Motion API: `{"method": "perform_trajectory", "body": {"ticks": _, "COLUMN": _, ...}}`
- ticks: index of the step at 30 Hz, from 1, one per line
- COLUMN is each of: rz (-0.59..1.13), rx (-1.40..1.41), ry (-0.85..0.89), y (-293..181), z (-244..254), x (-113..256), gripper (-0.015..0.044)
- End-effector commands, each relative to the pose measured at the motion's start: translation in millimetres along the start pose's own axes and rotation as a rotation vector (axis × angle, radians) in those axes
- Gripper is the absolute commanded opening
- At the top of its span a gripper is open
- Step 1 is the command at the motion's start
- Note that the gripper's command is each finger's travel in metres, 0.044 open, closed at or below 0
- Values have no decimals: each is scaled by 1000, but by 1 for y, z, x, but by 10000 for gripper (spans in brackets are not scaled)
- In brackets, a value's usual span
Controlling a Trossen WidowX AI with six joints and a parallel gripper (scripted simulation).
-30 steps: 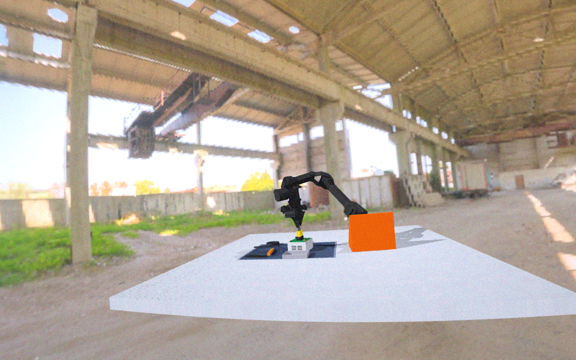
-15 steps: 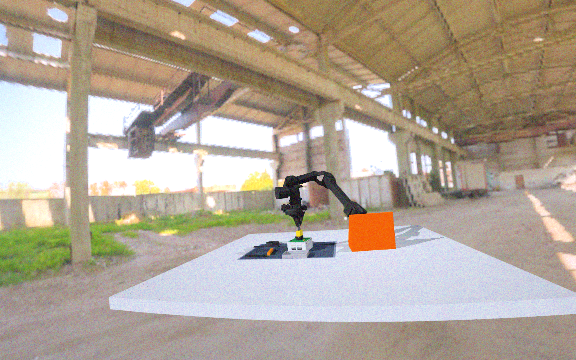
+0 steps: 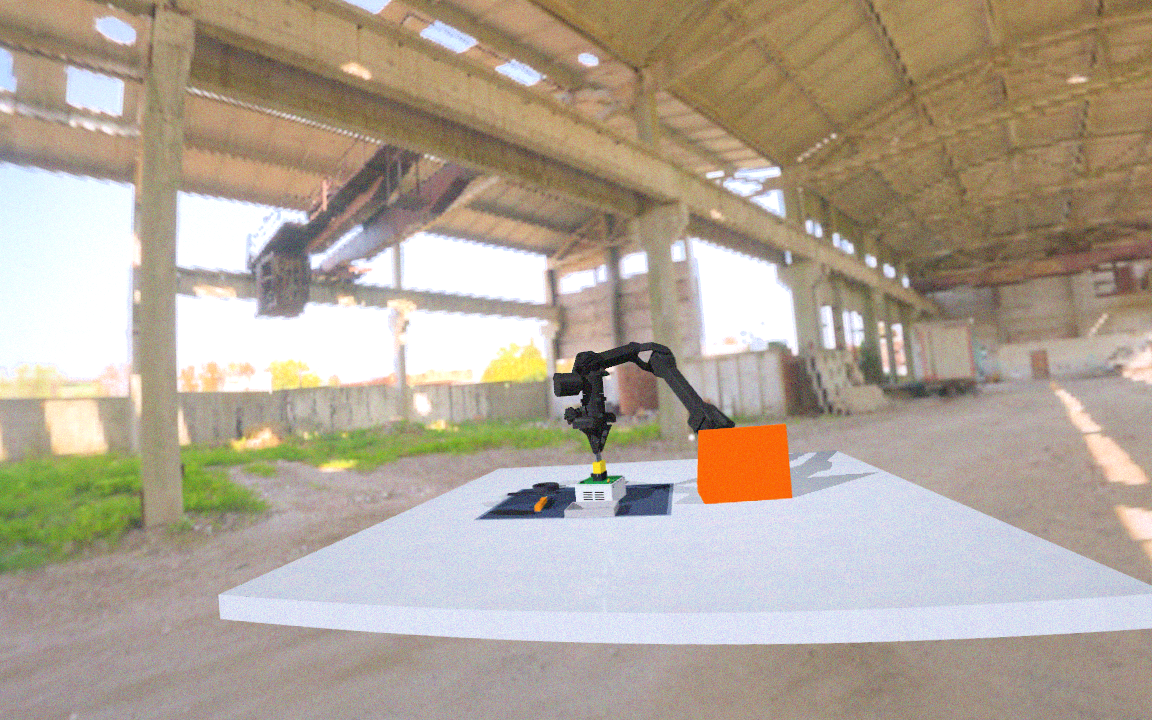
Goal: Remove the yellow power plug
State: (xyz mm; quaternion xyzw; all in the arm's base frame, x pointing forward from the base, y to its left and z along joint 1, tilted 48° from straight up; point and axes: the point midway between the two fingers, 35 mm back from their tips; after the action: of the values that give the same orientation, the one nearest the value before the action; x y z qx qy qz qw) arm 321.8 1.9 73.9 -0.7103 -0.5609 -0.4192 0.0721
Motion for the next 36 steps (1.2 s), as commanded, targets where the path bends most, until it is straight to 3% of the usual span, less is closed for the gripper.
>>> {"method": "perform_trajectory", "body": {"ticks": 1, "rz": -6, "rx": -12, "ry": -1, "y": 3, "z": -1, "x": -3, "gripper": 236}}
{"method": "perform_trajectory", "body": {"ticks": 19, "rz": -6, "rx": -12, "ry": -1, "y": 4, "z": -1, "x": -19, "gripper": 250}}
{"method": "perform_trajectory", "body": {"ticks": 28, "rz": -6, "rx": -12, "ry": -1, "y": 4, "z": -1, "x": -19, "gripper": 14}}
{"method": "perform_trajectory", "body": {"ticks": 36, "rz": -6, "rx": -12, "ry": -1, "y": 4, "z": -1, "x": -19, "gripper": 0}}
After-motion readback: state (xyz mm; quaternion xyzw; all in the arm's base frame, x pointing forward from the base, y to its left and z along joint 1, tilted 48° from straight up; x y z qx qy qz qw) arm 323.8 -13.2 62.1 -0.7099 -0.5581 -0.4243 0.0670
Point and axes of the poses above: the point midway between the two fingers, 35 mm back from their tips, its own x axis back along the fingers, its own z axis across the jaws, y = z × x, and after that the axes turned 15 degrees about -x, right-handed
